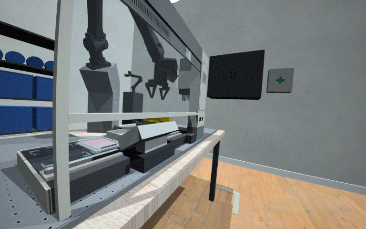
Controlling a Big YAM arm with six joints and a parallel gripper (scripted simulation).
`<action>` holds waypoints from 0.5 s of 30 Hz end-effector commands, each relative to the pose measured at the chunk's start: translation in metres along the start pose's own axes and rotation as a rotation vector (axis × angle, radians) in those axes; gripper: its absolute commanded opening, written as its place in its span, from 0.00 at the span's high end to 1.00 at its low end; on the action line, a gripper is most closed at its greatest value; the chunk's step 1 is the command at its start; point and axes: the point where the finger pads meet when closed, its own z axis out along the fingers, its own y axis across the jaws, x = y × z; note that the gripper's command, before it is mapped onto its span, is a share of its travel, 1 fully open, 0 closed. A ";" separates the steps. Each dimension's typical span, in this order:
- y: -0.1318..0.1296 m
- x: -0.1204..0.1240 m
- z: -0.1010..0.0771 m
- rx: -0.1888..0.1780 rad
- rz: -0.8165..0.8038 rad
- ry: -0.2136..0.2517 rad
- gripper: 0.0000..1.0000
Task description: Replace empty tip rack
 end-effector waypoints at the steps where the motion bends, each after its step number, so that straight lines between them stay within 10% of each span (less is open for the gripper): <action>1: -0.001 -0.012 0.009 -0.002 0.008 -0.017 0.00; 15: -0.002 -0.012 0.030 -0.001 0.007 -0.017 0.00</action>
